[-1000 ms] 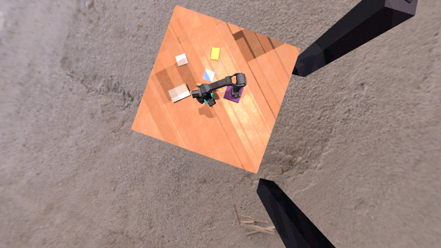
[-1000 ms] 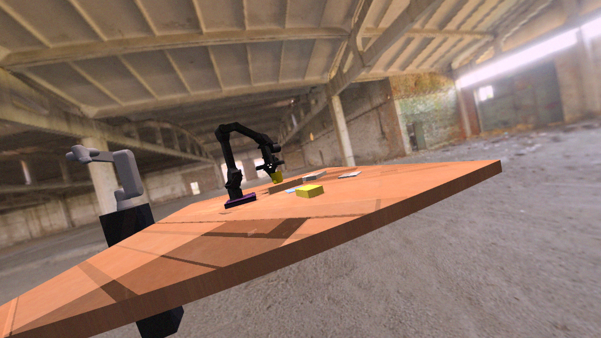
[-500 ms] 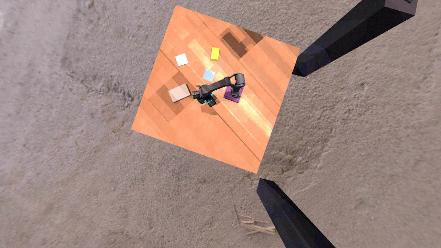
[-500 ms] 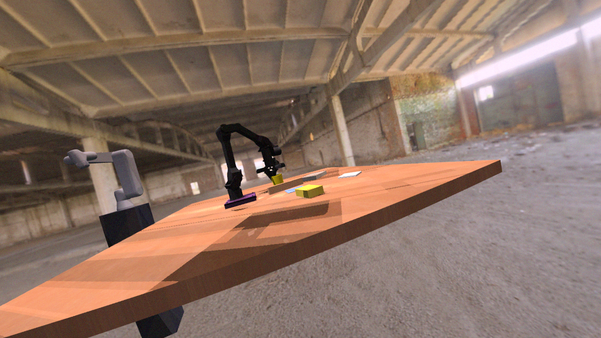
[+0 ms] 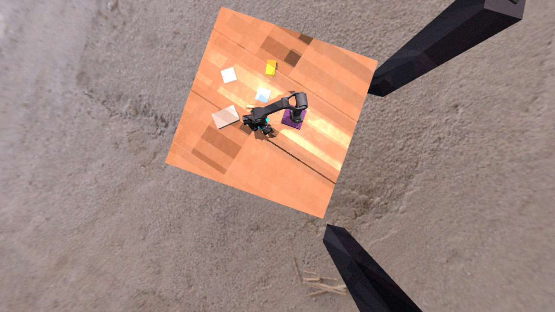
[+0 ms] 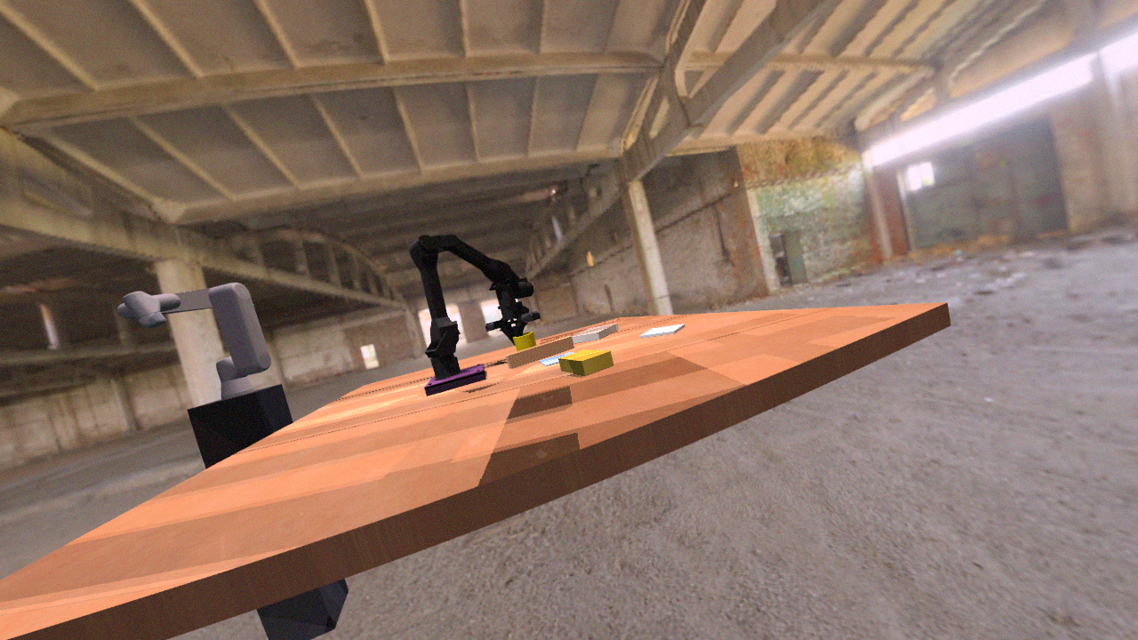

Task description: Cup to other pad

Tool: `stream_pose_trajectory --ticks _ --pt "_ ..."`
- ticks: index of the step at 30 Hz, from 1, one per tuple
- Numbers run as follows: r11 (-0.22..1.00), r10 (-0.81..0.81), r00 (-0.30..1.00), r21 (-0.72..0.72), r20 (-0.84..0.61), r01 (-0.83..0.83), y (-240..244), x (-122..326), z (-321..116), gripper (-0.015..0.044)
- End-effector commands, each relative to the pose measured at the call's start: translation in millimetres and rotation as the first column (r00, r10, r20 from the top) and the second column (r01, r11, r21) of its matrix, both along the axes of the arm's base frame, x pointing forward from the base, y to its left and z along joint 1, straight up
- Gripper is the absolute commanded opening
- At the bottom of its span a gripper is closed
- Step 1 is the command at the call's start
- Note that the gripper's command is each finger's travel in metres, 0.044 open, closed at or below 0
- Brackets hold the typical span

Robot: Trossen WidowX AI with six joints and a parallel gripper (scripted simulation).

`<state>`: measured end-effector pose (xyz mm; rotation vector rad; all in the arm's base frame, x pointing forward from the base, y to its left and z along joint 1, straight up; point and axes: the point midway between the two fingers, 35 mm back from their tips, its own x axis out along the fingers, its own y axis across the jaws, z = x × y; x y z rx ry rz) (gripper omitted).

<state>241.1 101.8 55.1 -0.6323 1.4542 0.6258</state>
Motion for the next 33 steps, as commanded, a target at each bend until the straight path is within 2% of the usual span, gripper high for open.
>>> stream_pose_trajectory --ticks 1,8,14,33 --pt "1.0 0.0 1.0 0.0 0.001 0.0 0 0 0 0.0" --pt "1.0 0.0 1.0 0.0 0.001 0.0 0 0 0 0.0" --pt "1.0 0.0 1.0 0.0 0.001 0.0 0 0 0 0.0147" --pt "1.0 -0.001 1.0 0.001 -0.002 0.001 0 1 14 0.0147"
